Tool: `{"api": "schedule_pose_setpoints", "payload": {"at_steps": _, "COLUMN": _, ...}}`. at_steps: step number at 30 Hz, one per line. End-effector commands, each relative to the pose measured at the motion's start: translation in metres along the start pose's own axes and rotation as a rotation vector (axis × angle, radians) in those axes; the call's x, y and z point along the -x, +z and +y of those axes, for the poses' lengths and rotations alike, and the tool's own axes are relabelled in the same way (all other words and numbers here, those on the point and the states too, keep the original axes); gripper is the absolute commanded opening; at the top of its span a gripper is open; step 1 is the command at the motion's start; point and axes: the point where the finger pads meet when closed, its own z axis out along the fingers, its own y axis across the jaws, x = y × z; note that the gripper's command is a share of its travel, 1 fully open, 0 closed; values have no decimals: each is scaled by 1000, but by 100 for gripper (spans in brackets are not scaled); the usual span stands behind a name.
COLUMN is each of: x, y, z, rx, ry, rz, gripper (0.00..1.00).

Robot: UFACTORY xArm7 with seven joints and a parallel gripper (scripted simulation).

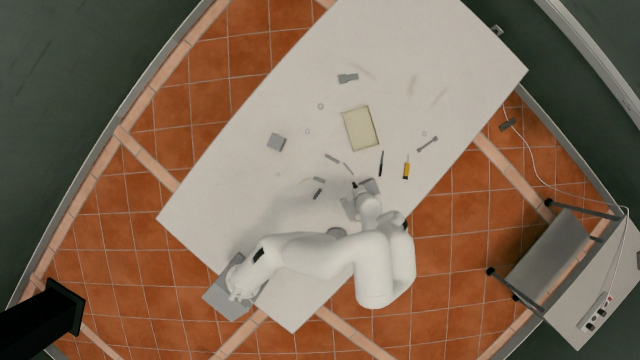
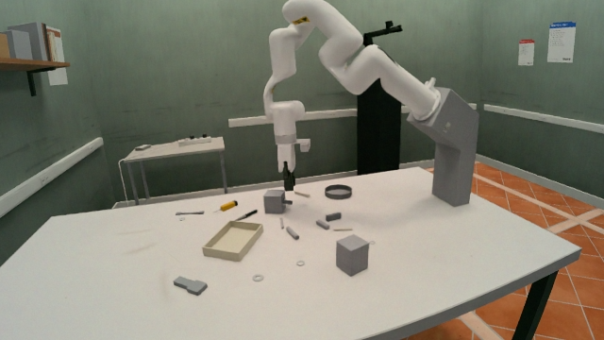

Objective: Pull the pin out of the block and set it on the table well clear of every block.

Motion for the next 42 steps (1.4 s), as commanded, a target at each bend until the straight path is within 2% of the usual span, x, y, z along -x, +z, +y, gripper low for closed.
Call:
{"api": "schedule_pose_setpoints", "payload": {"at_steps": 1, "x": 1, "y": 0, "z": 0, "rx": 0, "ry": 3, "rz": 0, "gripper": 47}}
{"api": "schedule_pose_setpoints", "payload": {"at_steps": 29, "x": 2, "y": 0, "z": 6, "rx": -3, "ry": 16, "rz": -9, "gripper": 47}}
{"api": "schedule_pose_setpoints", "payload": {"at_steps": 42, "x": 7, "y": 11, "z": -12, "rx": -30, "ry": 44, "rz": -17, "gripper": 47}}
